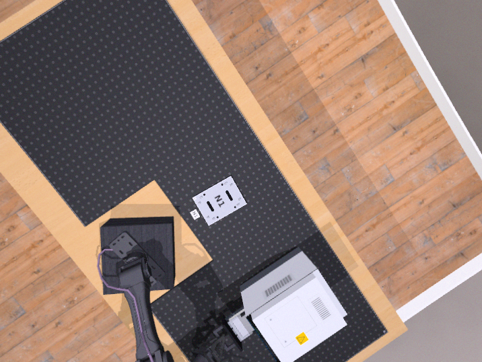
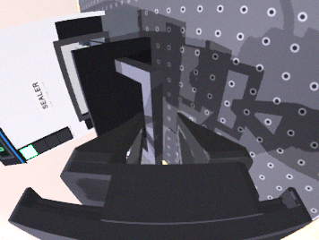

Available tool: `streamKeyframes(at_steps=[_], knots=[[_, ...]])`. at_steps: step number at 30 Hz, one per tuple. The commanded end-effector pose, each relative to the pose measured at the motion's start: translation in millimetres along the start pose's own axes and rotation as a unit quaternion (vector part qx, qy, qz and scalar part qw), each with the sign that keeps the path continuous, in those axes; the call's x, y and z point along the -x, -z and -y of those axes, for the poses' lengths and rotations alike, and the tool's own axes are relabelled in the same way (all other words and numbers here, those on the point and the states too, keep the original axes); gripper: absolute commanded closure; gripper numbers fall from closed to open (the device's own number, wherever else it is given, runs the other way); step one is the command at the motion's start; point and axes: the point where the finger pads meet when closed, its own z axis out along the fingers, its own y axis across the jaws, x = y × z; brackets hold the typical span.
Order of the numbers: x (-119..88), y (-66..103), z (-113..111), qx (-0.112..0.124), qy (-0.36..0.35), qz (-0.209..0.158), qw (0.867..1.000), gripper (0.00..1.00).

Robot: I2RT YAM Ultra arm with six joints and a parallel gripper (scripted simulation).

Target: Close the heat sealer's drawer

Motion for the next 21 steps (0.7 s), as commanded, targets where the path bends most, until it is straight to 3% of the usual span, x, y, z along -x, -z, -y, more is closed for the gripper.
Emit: streamKeyframes(at_steps=[1,7,21], knots=[[5.0,6.9,-14.1,0.008,0.017,0.016,1.000,0.70],[5.0,6.9,-14.1,0.008,0.017,0.016,1.000,0.70],[4.1,6.8,-11.1,0.000,0.017,0.014,1.000,0.85]])
